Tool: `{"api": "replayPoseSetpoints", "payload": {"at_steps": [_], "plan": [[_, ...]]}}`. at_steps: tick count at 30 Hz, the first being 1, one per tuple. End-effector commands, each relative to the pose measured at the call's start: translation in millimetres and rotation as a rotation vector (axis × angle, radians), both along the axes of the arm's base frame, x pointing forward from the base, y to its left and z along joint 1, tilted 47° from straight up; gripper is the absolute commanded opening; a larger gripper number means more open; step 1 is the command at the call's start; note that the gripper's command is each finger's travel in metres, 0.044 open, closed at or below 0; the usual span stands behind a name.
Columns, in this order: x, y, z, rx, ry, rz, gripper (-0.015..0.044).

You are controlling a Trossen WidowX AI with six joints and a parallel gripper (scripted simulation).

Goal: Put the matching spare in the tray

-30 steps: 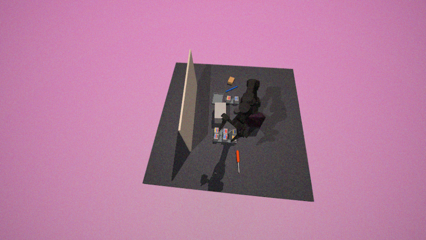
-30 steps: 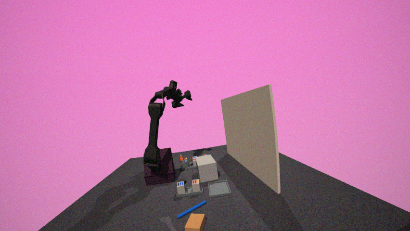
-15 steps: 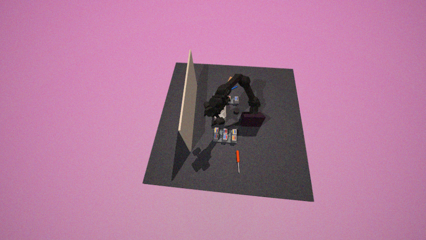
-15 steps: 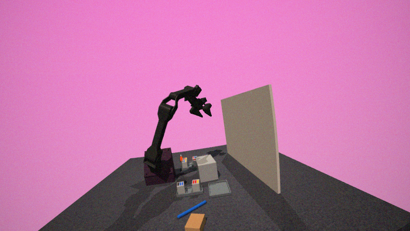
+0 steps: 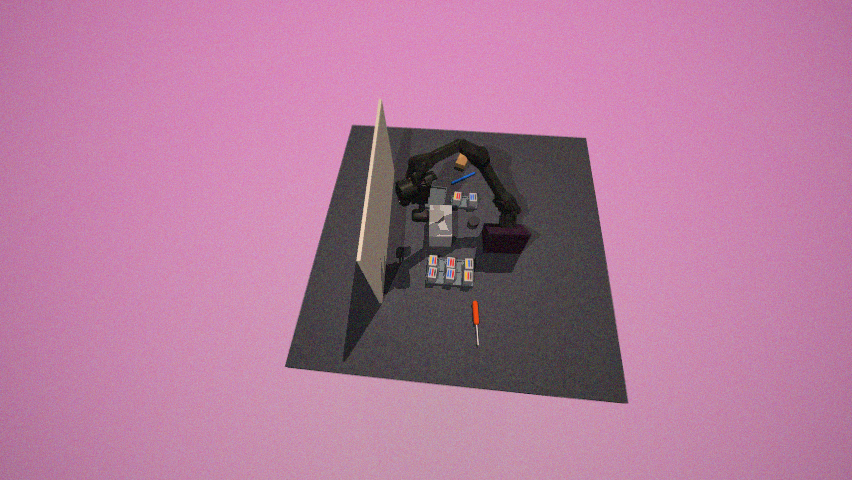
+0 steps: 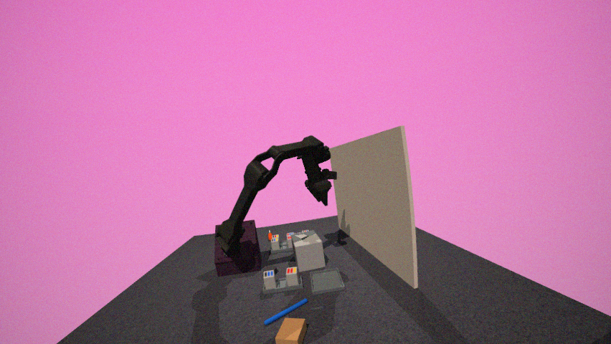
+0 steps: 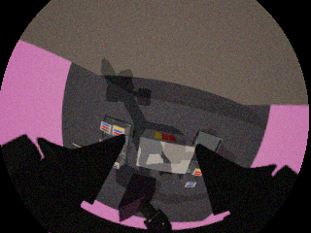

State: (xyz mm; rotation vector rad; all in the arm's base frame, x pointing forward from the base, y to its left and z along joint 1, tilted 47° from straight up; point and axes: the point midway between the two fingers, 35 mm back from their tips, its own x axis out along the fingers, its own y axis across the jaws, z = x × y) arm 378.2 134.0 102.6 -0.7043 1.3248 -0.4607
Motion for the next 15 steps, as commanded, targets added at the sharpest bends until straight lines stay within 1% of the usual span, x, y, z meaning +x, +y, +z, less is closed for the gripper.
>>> {"api": "replayPoseSetpoints", "payload": {"at_steps": [1,7,12,15], "plan": [[-6.0,-31.9,12.8,-0.034,-0.011,-0.117,0.044],[-5.6,-33.6,11.1,-0.035,-0.008,-0.118,0.044],[-1.1,-74.6,-27.3,-0.05,0.069,-0.158,0.044],[-1.1,-76.5,-28.9,-0.051,0.073,-0.16,0.044]]}}
